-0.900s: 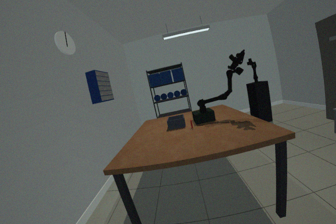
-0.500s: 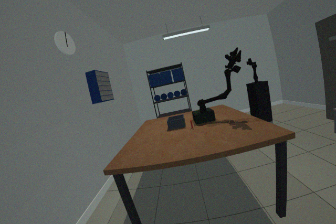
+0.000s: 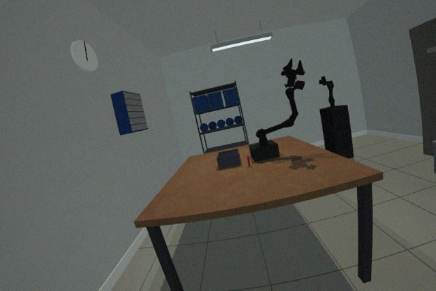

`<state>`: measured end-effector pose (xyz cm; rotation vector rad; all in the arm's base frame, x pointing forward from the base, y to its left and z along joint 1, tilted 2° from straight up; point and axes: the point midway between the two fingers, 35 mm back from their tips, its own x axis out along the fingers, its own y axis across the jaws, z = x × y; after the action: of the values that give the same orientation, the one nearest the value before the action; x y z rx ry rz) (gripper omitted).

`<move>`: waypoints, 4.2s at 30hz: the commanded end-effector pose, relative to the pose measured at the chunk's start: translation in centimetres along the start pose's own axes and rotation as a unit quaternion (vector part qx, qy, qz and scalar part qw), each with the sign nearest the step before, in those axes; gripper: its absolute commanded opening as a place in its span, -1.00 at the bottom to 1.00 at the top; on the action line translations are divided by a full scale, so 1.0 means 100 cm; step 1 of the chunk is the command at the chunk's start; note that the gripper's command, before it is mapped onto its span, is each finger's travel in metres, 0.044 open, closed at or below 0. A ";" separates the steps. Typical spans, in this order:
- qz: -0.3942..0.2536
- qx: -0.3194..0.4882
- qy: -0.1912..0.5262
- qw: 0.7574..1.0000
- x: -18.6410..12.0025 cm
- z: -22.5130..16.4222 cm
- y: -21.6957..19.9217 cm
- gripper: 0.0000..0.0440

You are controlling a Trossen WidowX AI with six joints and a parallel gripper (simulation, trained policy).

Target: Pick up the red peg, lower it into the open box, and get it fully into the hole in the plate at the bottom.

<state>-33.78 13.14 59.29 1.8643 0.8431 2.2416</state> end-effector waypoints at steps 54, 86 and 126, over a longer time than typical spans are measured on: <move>0.570 0.580 0.000 0.583 -0.144 0.298 0.226 1.00; 0.845 0.491 0.147 0.151 -0.355 0.437 0.209 1.00; 0.921 -0.042 0.363 -0.138 -0.535 0.429 0.033 1.00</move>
<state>20.57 2.17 18.99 0.1932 1.2831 -0.3614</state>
